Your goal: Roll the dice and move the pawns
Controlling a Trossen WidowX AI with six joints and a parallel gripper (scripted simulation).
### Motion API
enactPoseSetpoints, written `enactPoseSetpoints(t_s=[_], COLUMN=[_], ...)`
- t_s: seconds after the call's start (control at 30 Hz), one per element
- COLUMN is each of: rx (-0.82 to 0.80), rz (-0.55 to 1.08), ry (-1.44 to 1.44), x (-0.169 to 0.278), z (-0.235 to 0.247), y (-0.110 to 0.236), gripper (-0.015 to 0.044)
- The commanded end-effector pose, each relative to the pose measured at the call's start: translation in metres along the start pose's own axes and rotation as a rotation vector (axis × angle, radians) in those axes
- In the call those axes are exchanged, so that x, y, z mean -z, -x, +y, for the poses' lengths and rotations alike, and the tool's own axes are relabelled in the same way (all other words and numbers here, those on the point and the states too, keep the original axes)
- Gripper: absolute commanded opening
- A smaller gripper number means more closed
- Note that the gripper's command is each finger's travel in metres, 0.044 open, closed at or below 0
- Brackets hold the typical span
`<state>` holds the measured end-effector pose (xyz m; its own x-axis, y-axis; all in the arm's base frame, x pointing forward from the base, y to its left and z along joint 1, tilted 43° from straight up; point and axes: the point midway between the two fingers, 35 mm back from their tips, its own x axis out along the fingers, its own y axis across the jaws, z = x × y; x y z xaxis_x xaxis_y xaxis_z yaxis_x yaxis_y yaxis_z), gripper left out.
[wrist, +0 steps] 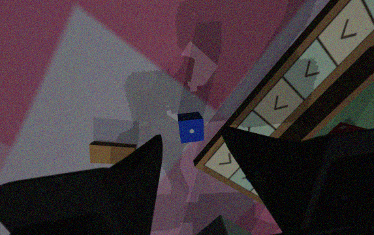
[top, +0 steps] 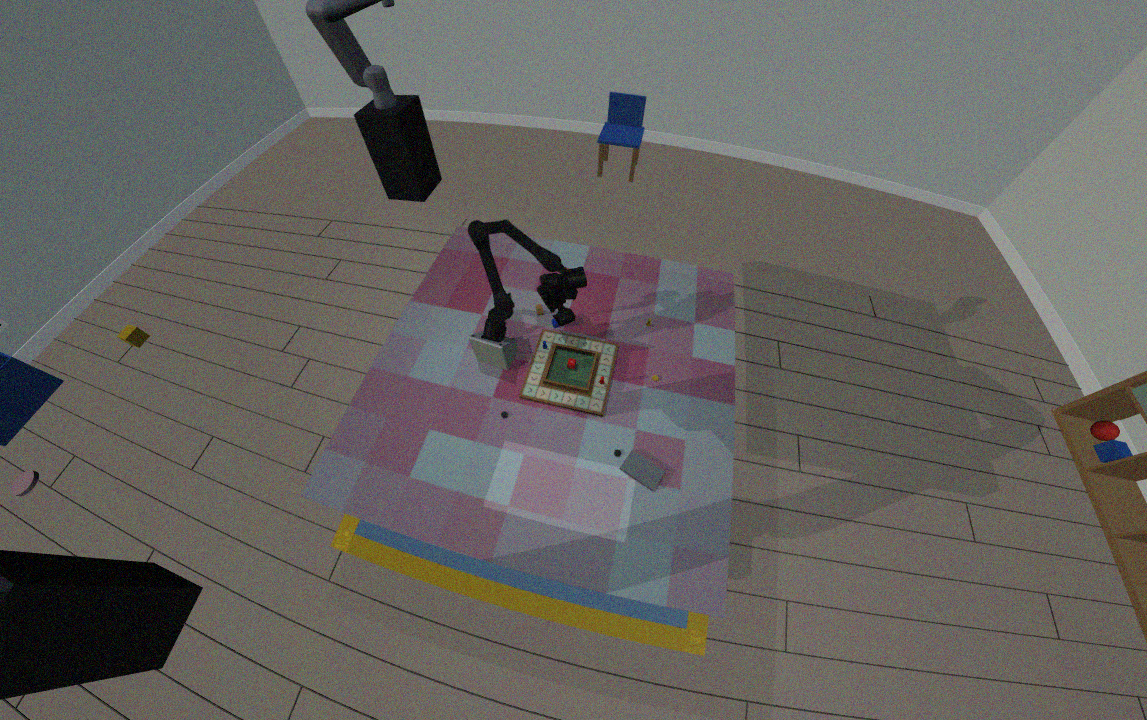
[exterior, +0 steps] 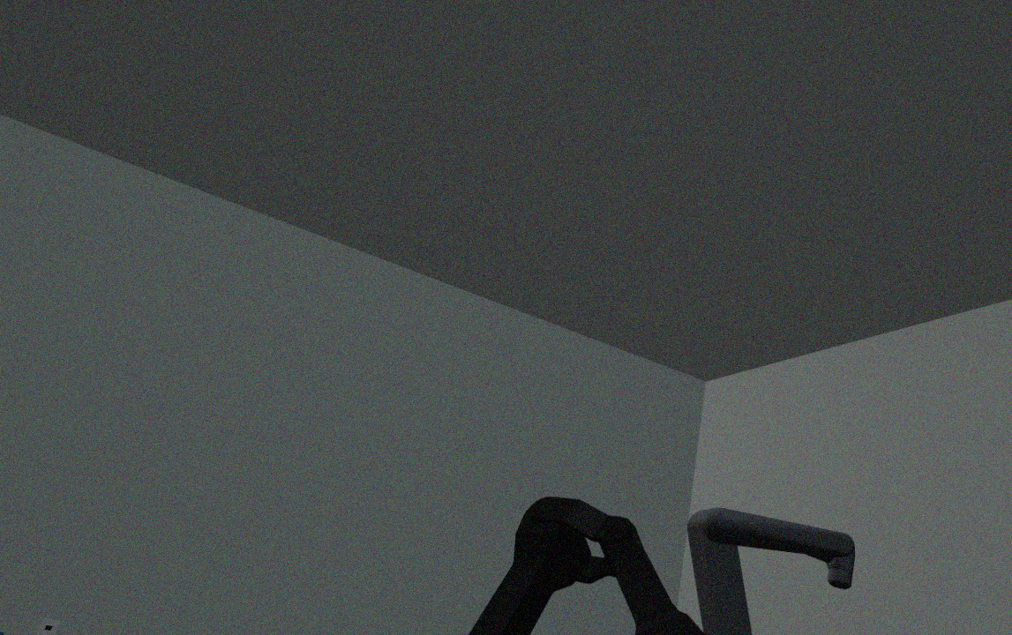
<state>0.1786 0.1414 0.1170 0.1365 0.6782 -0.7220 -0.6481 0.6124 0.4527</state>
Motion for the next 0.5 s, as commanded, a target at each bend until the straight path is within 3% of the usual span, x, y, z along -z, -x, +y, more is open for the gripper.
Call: enactPoseSetpoints(t_s=[0.0,0.47], rx=[0.002,0.001], rz=[0.007,0.006], ry=[-0.007,-0.007], x=[0.002,0.003], z=[-0.001,-0.001], y=[-0.008,-0.030], gripper=[0.0275,0.0275])
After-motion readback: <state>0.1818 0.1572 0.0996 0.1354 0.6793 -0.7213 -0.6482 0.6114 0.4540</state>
